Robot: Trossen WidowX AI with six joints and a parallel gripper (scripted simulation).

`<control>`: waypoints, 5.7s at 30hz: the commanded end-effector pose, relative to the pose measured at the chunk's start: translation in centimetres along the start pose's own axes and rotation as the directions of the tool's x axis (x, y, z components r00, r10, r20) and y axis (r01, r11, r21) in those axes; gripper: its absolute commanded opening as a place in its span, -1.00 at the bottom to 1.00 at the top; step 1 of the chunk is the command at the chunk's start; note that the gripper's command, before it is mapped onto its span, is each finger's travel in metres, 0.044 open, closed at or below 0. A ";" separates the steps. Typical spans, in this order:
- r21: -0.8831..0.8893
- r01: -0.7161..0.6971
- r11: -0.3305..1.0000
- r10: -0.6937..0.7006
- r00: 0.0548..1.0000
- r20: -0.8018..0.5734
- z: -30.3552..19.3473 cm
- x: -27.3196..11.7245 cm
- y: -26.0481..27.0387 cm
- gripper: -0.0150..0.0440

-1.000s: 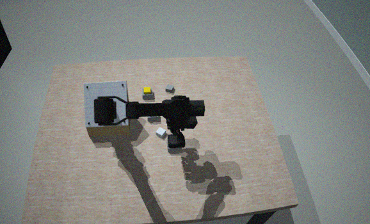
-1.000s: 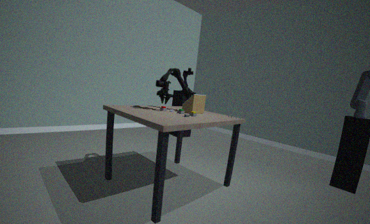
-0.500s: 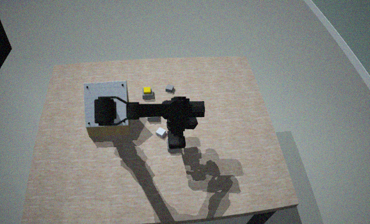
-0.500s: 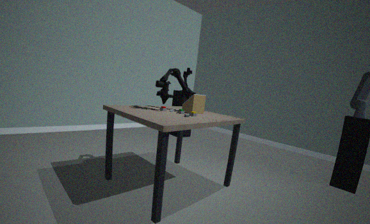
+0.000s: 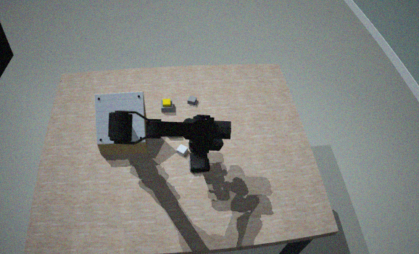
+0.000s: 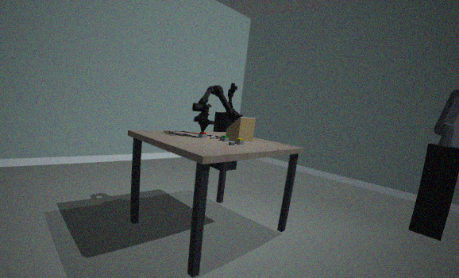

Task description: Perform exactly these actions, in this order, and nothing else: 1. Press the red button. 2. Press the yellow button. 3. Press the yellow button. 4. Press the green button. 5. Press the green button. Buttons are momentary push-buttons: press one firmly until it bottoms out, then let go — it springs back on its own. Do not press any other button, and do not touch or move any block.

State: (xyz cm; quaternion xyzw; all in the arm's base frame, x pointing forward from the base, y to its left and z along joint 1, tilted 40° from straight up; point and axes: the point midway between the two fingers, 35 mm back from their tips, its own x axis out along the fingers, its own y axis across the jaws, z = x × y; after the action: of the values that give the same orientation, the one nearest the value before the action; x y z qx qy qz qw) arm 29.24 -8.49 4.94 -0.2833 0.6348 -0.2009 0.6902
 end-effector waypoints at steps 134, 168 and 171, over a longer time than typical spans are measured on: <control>-0.010 -0.025 1.000 0.025 1.000 -0.015 -10.4 -2.5 30.7 -0.42; -0.010 -0.024 1.000 0.024 1.000 -0.015 -10.4 0.1 30.7 -0.42; -0.010 -0.024 1.000 0.024 1.000 -0.015 -10.4 0.1 30.7 -0.42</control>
State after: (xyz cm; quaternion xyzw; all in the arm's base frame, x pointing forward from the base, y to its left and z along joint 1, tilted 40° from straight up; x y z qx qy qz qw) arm 16.52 13.67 -15.30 -0.2732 0.6435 -0.1897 0.6894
